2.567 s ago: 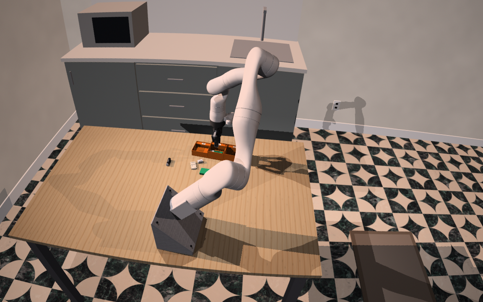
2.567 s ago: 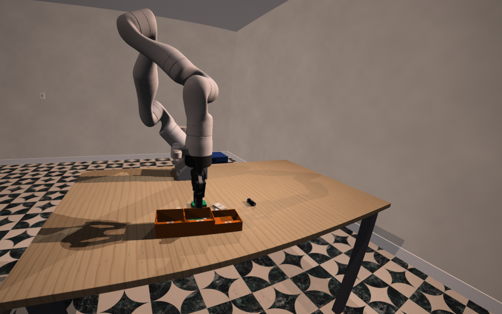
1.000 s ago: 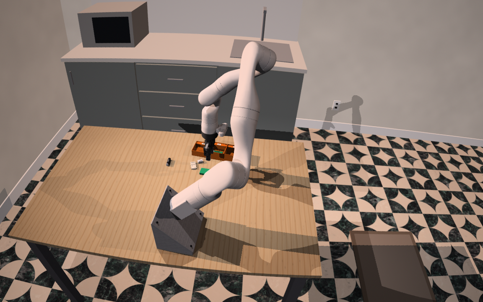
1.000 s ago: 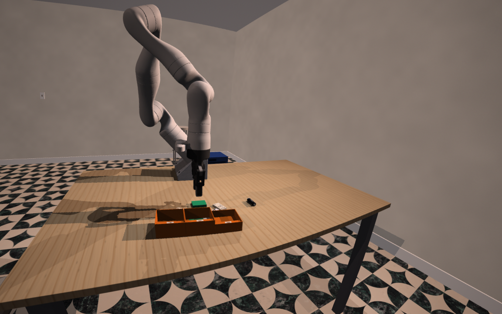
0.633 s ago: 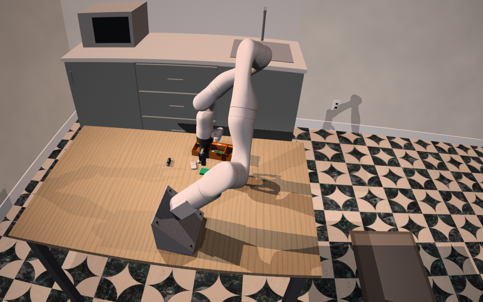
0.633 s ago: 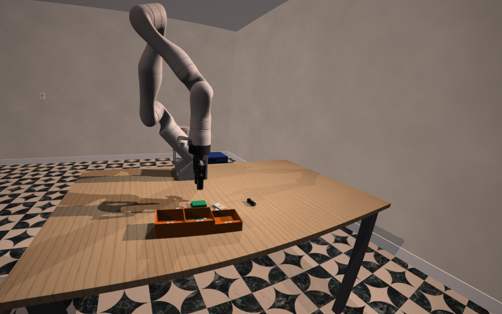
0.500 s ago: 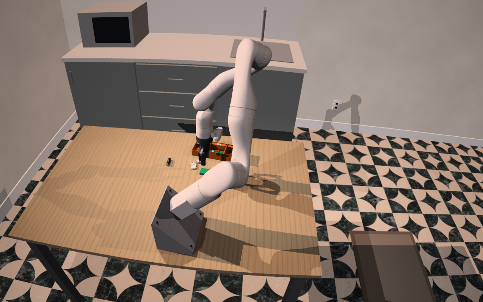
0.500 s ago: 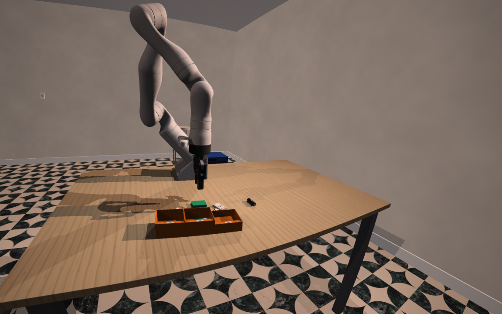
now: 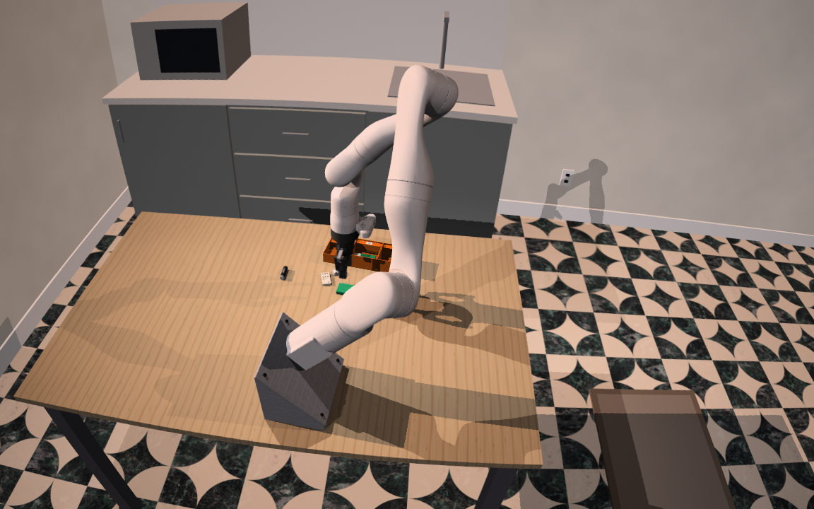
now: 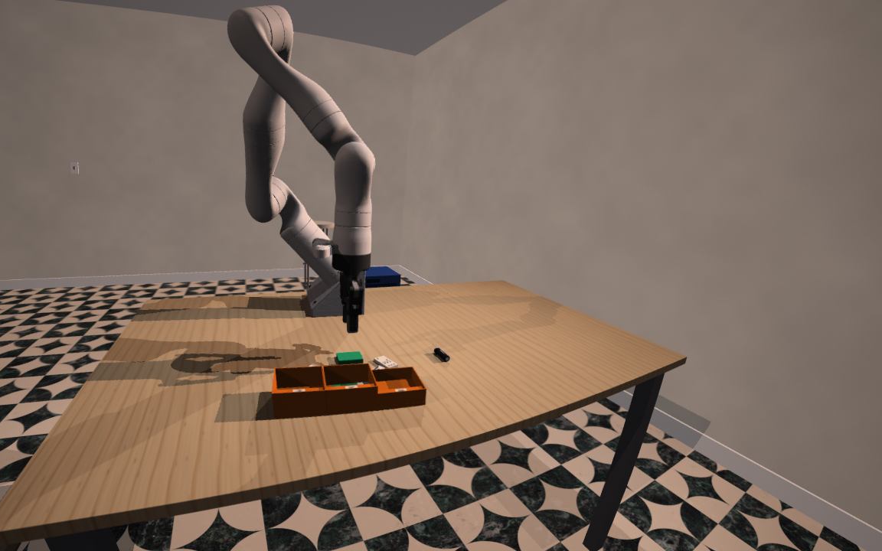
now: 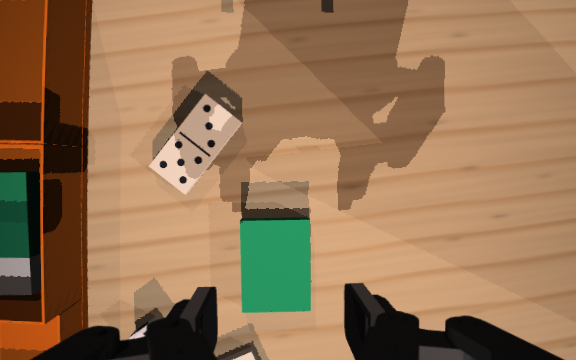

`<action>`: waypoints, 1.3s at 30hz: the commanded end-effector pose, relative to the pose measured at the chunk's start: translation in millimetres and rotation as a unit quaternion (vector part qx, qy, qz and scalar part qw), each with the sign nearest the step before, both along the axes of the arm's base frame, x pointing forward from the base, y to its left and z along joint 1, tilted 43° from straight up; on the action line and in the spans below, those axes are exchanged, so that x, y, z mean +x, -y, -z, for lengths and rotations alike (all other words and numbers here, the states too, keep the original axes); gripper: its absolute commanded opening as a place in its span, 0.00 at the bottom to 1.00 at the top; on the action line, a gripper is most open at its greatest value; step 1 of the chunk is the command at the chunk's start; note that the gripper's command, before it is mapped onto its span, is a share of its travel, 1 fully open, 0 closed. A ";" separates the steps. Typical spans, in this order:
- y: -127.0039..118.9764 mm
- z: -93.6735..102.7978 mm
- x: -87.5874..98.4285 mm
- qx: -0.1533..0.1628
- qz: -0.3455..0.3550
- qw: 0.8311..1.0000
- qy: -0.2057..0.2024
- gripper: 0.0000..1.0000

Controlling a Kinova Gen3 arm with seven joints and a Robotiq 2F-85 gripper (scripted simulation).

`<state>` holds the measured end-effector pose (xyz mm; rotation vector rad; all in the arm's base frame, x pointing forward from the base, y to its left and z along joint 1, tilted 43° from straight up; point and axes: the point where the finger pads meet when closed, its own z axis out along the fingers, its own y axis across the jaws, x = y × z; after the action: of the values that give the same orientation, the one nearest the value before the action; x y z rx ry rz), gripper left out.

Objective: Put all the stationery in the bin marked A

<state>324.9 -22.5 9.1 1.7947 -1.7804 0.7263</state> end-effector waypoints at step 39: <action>25.1 22.1 1.5 0.000 0.002 1.000 0.003 0.55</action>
<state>329.1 -39.8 -6.2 1.7986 -1.7905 0.7311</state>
